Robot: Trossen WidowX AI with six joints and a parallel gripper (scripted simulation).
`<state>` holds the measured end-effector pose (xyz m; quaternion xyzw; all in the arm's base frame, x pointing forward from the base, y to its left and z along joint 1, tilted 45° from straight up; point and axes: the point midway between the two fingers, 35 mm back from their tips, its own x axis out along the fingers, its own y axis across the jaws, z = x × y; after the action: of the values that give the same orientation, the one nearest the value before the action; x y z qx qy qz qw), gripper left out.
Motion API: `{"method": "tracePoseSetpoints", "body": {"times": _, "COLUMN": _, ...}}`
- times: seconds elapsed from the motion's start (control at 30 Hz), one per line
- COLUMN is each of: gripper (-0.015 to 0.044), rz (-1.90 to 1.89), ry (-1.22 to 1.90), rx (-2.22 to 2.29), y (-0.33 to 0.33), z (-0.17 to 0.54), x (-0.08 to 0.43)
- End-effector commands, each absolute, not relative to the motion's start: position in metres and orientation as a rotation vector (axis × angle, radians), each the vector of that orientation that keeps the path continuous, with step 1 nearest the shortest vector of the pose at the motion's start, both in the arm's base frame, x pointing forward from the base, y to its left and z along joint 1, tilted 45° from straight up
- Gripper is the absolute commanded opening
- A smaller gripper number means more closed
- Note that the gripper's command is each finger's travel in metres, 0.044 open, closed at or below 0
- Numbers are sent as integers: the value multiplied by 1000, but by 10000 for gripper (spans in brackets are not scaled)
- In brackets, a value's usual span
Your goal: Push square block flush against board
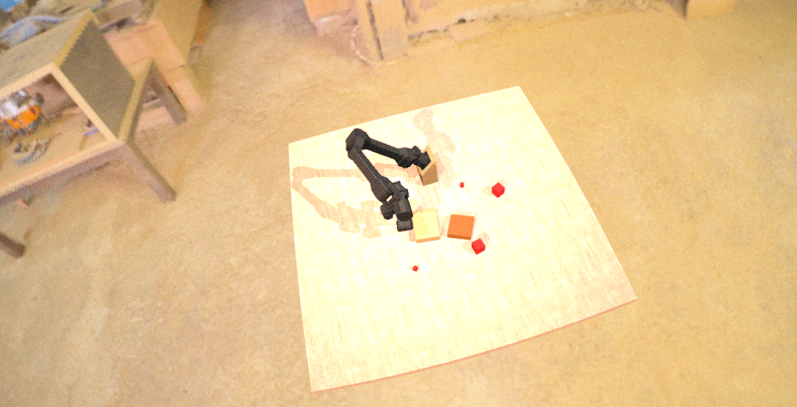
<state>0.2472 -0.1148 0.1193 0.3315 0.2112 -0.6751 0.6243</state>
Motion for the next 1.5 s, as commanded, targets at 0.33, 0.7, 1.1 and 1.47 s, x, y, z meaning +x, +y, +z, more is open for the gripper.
{"method": "tracePoseSetpoints", "body": {"times": 0.33, "gripper": 0, "rz": -1550, "ry": 481, "rx": 762, "y": -124, "z": 131, "x": 244}}
{"method": "tracePoseSetpoints", "body": {"times": 0.7, "gripper": 0, "rz": -1544, "ry": 476, "rx": 768, "y": -88, "z": 167, "x": 243}}
{"method": "tracePoseSetpoints", "body": {"times": 1.1, "gripper": 0, "rz": -1544, "ry": 476, "rx": 768, "y": -88, "z": 167, "x": 243}}
{"method": "tracePoseSetpoints", "body": {"times": 1.47, "gripper": 0, "rz": -1544, "ry": 476, "rx": 768, "y": -88, "z": 167, "x": 243}}
